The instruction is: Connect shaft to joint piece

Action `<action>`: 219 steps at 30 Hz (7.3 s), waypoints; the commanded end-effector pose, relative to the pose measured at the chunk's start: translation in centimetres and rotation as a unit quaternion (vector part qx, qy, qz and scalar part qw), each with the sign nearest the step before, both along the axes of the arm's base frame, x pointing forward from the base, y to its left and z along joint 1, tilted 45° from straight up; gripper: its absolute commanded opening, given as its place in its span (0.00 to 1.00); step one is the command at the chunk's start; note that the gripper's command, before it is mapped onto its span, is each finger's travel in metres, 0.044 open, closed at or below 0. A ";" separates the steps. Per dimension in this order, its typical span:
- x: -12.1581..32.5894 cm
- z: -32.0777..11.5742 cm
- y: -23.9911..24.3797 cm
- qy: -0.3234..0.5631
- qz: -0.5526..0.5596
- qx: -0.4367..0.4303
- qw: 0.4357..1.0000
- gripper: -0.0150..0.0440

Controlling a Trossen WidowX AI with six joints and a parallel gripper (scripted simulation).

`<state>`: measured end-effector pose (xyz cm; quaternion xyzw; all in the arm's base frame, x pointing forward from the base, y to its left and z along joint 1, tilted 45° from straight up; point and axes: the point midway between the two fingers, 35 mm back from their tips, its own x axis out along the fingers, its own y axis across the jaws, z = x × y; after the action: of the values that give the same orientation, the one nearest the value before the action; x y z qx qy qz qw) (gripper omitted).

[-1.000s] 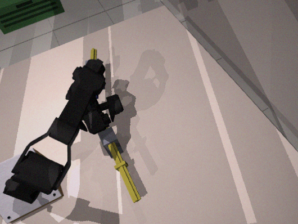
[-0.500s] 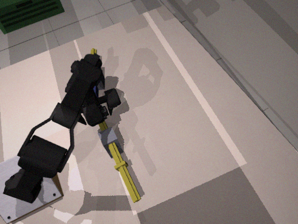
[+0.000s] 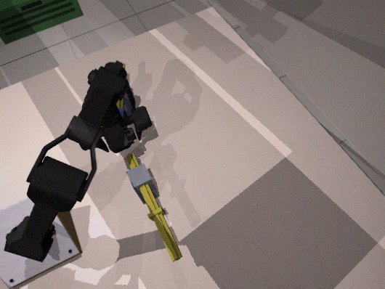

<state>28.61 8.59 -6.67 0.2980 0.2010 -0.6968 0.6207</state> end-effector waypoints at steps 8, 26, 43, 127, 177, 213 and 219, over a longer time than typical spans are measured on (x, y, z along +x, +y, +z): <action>-0.1 -1.4 -1.4 0.003 -0.001 -0.002 1.000 1.00; -0.2 -1.8 -1.9 0.003 -0.001 -0.002 1.000 0.56; -0.2 -1.8 -1.9 0.003 -0.001 -0.002 1.000 0.56; -0.2 -1.8 -1.8 0.003 -0.002 -0.002 1.000 0.50; 0.3 -2.0 -2.1 0.025 0.029 0.036 0.999 0.64; 0.5 0.5 0.7 0.062 0.057 0.005 0.996 1.00; 0.9 1.8 2.2 0.134 0.127 0.015 0.983 1.00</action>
<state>29.32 9.91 -5.63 0.2154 0.2916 -0.6610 0.6570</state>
